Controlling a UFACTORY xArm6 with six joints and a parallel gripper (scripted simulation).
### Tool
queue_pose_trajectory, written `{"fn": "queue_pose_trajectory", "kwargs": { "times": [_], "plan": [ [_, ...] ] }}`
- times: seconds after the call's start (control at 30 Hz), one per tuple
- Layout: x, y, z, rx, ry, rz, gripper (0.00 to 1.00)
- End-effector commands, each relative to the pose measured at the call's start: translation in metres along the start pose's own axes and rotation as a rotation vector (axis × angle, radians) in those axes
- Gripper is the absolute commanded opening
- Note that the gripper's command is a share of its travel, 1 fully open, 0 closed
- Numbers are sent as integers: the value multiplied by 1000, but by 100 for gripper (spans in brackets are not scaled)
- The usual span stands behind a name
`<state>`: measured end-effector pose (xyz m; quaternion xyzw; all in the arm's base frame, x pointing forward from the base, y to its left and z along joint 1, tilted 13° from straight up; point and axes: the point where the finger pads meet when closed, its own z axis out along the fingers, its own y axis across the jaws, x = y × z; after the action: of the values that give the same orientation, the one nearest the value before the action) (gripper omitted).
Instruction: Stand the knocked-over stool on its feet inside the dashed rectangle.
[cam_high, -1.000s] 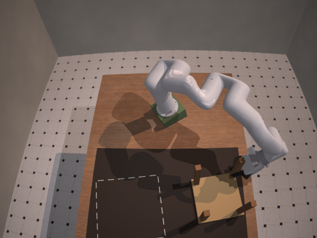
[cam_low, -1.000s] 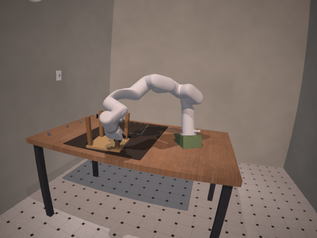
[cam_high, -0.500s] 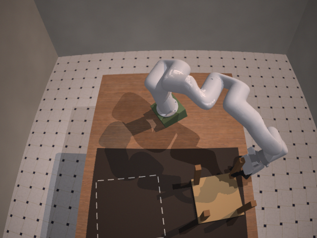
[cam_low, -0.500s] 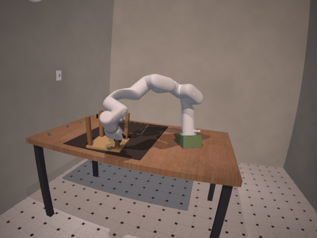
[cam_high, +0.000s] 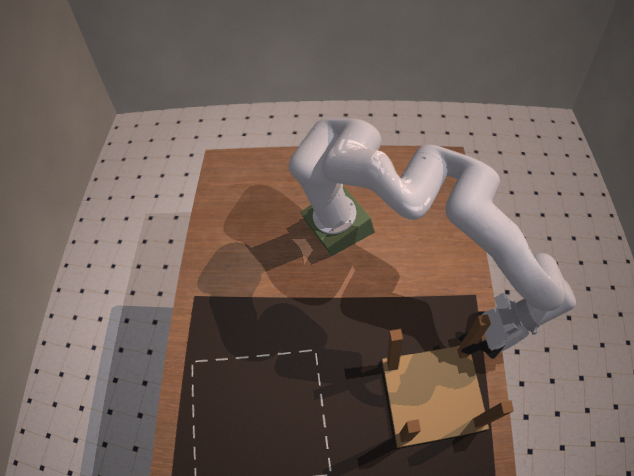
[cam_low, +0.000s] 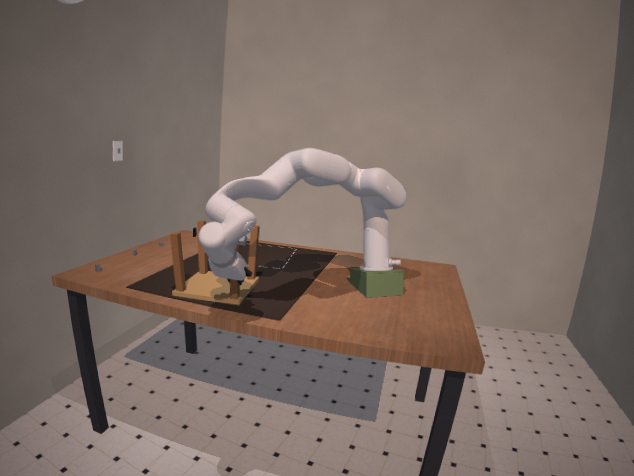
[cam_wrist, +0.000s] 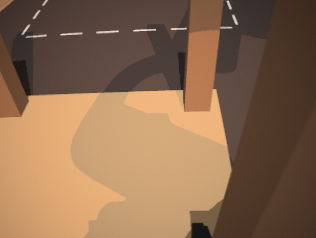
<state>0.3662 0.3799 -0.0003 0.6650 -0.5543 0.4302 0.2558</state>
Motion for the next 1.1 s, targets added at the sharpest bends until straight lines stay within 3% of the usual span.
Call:
{"fn": "queue_pose_trajectory", "kwargs": {
  "times": [0.0, 1.07],
  "plan": [
    [1, -1, -2, 2, -4, 2, 28],
    [13, -1, -6, 0, -61, 4, 28]
  ]
}}
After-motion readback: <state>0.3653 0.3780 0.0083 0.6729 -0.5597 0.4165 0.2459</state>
